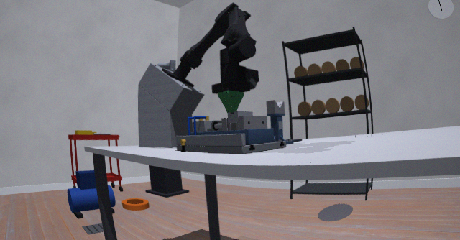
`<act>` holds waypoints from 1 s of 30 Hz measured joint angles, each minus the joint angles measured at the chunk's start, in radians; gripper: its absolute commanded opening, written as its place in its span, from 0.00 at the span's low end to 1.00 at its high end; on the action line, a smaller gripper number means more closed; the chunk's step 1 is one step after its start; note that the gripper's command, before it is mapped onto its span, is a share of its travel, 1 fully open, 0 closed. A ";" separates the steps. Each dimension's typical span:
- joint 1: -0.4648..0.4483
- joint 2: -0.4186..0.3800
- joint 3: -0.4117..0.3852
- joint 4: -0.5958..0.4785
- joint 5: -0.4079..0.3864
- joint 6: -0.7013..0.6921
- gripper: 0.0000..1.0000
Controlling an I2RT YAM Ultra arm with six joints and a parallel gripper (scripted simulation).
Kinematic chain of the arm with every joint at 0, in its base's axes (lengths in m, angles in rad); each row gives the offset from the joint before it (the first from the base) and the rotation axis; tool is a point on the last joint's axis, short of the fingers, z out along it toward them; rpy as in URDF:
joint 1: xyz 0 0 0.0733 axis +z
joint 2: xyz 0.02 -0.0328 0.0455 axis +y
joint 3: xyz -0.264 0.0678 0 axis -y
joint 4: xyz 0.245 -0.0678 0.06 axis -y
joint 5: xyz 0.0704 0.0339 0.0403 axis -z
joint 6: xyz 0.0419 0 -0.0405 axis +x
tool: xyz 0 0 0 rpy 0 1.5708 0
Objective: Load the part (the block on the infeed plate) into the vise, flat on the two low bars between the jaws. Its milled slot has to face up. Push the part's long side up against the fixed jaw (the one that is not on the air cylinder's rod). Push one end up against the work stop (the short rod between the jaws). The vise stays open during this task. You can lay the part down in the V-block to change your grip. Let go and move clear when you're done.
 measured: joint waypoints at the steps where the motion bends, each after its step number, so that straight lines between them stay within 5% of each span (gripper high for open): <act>1: 0.000 -0.004 -0.004 0.002 0.000 0.000 0.00; 30: -0.002 -0.039 -0.019 -0.013 -0.003 -0.011 0.00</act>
